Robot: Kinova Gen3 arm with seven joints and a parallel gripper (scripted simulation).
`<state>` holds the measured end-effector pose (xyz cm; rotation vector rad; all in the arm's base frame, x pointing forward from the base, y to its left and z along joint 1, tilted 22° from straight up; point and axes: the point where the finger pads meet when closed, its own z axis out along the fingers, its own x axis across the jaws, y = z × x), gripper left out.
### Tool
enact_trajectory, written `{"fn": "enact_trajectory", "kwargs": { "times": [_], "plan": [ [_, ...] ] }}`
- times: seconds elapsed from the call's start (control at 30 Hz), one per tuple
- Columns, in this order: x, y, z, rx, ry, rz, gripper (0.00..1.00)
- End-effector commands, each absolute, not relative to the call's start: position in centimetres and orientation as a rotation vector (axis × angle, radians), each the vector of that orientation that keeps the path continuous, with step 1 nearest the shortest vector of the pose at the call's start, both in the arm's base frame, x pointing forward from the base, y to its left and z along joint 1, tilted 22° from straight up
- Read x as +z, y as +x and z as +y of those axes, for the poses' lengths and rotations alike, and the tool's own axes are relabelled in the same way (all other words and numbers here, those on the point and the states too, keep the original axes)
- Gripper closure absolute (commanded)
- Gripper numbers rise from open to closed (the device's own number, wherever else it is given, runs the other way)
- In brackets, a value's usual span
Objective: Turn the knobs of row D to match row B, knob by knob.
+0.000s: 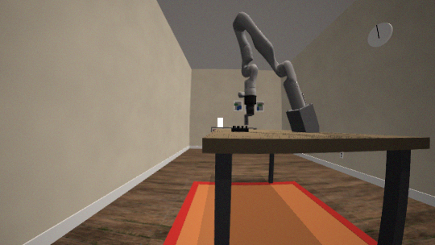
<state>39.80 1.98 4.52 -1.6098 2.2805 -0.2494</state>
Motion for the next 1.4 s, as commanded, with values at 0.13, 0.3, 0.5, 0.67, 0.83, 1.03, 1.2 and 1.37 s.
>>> {"fn": "enact_trajectory", "kwargs": {
  "times": [0.13,0.3,0.5,0.67,0.83,1.03,1.2,1.37],
  "plan": [
    [4.6,39.8,2.1,-0.25,-1.61,2.277,0.54],
    [4.6,39.8,2.1,-0.25,-1.61,2.277,0.54],
    [4.6,39.8,2.1,-0.25,-1.61,2.277,0.54],
    [4.4,39.8,2.1,-0.25,-1.61,2.277,0.54],
    [4.3,39.9,2.1,-0.25,-1.61,2.277,0.54],
    [3.8,40.1,2.1,-0.25,-1.61,2.277,0.54],
    [3.5,40.2,2.1,-0.25,-1.61,2.277,0.54],
    [3.3,40.3,2.1,-0.25,-1.61,2.277,0.54]
  ]
}}
